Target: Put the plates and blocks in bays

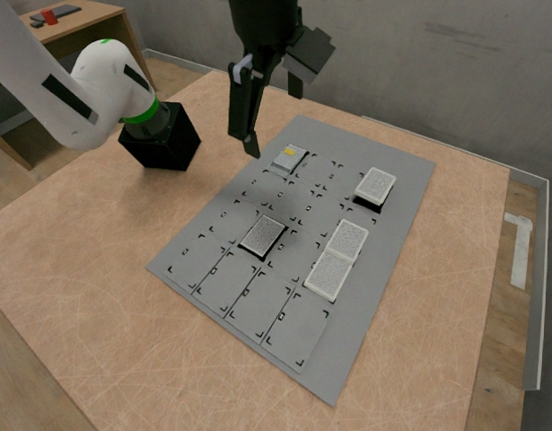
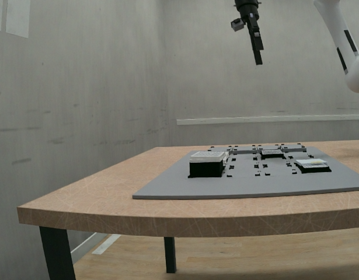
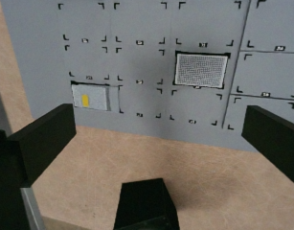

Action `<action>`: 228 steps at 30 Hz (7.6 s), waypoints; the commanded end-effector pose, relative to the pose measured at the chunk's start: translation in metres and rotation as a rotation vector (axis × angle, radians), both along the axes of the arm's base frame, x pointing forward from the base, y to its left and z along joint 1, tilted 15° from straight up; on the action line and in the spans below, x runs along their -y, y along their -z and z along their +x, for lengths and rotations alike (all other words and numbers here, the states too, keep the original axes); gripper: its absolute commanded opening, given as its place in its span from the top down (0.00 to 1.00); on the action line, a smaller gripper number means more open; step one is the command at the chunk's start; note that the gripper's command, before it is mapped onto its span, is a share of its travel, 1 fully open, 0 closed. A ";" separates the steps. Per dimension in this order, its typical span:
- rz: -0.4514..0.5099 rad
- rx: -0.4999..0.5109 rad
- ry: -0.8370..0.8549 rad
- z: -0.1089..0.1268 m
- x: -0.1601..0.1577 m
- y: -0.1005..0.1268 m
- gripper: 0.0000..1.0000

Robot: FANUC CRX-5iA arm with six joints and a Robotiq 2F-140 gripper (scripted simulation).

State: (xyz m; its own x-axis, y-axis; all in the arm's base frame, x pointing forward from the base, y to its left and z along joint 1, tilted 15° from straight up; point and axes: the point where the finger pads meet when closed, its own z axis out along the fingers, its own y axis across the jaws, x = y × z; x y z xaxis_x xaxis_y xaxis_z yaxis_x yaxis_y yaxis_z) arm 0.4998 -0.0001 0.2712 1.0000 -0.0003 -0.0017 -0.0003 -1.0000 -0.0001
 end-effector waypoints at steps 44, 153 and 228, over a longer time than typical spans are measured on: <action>-0.131 0.133 0.983 0.043 0.012 0.141 0.30; -0.111 0.276 1.584 -0.085 -0.158 0.293 0.00; -0.111 0.276 1.584 -0.101 -0.152 0.293 0.00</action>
State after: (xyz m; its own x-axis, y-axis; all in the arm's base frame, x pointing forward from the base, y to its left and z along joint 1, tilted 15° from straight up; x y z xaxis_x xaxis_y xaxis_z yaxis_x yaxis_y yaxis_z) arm 0.3952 0.1615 -0.0252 -0.0360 -0.9698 0.2410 -0.9943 0.0106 -0.1059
